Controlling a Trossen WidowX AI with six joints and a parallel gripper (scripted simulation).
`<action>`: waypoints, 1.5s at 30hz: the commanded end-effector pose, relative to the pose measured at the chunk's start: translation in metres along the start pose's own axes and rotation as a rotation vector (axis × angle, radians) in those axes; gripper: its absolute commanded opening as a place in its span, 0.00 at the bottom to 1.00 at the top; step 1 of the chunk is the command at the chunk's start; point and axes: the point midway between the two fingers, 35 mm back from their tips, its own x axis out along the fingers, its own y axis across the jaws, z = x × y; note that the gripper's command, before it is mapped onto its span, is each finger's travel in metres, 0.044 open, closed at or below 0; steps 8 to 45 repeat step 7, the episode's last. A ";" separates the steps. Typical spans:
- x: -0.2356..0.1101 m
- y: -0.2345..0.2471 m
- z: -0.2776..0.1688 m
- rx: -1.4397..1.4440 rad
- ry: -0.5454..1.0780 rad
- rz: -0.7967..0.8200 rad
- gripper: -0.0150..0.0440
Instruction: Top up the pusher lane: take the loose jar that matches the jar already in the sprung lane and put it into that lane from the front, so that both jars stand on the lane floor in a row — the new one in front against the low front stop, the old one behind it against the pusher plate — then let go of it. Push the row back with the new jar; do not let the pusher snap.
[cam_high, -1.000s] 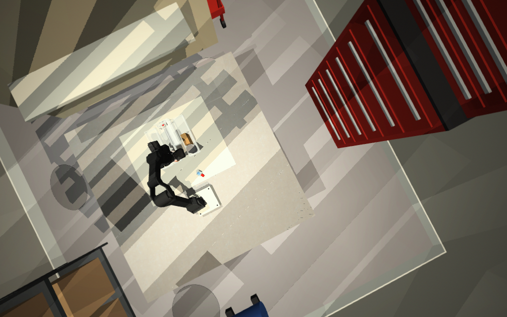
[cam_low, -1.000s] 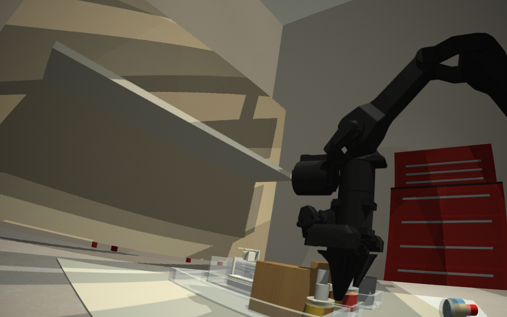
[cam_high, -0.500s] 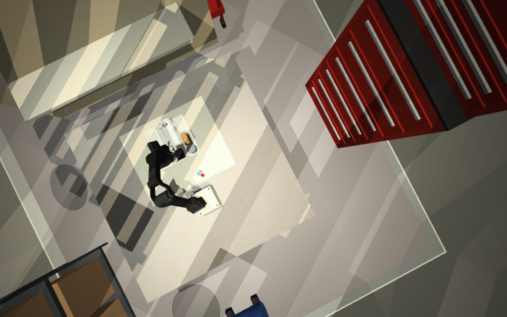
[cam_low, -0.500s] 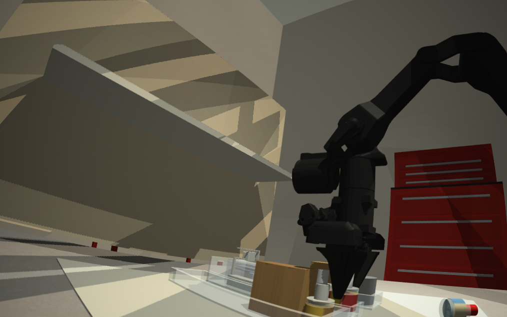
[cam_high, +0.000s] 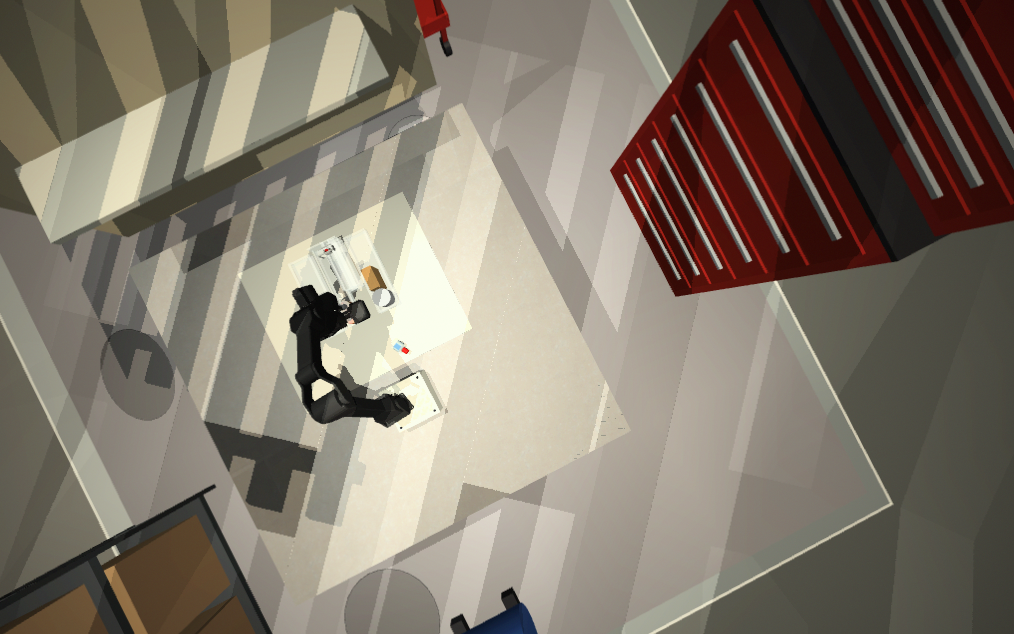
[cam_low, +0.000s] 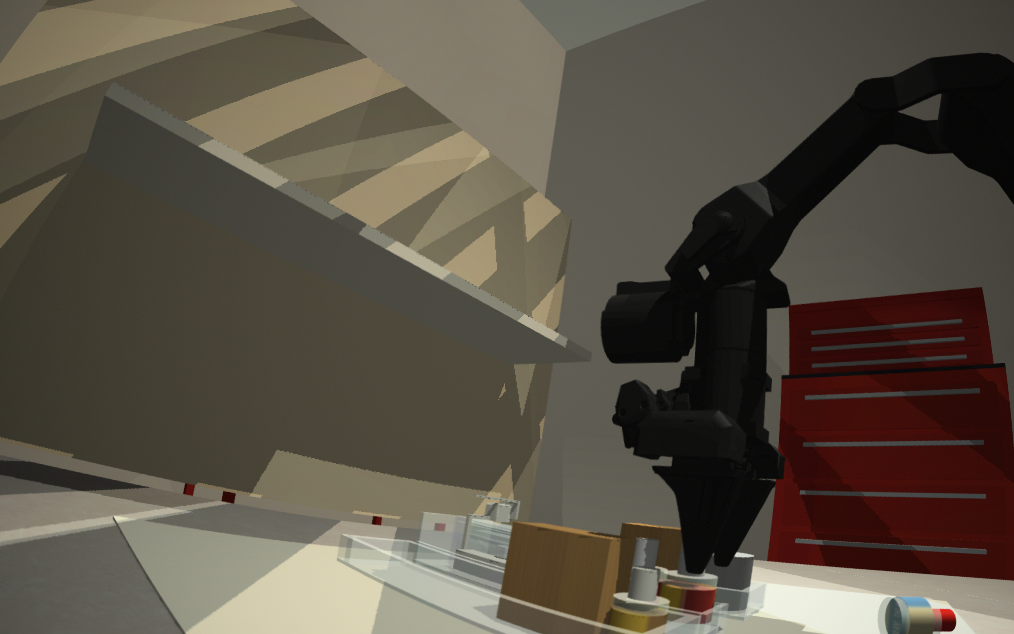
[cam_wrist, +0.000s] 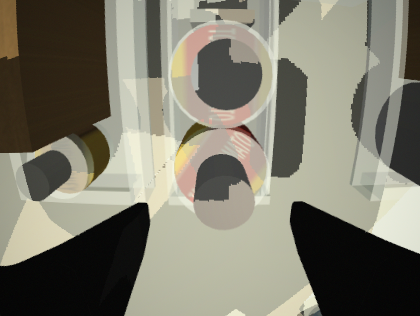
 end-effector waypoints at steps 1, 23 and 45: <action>0.000 0.001 -0.013 0.001 0.004 -0.002 0.75; 0.000 0.001 -0.033 0.001 0.006 -0.002 0.75; 0.000 0.001 -0.033 0.001 0.006 -0.002 0.75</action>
